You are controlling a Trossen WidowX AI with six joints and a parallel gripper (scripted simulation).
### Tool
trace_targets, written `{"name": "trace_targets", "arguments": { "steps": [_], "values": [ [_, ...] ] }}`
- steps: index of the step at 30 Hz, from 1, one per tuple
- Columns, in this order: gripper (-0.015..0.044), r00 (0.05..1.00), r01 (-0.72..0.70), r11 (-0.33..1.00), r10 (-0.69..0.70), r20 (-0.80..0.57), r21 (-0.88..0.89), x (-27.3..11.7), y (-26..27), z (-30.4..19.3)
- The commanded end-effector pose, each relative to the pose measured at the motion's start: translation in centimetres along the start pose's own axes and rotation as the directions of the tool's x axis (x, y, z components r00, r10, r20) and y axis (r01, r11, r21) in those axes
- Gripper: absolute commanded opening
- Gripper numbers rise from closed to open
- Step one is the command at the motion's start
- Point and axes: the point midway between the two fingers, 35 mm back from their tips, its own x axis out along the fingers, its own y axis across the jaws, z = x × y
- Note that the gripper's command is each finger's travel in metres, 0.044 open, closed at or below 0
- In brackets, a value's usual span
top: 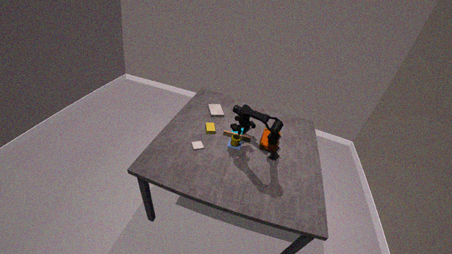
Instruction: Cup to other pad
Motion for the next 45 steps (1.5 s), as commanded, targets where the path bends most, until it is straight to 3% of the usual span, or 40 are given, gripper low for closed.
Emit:
{"name": "trace_targets", "arguments": {
  "steps": [1, 45],
  "values": [
    [0.0167, 1.0, -0.005, 1.0, 0.005, -0.008, 0.014, 0.1, 0.2, 0.0],
    [0.0167, 1.0, -0.007, 1.0, 0.007, -0.01, 0.013, 6.4, 0.2, -0.2]
  ]
}}
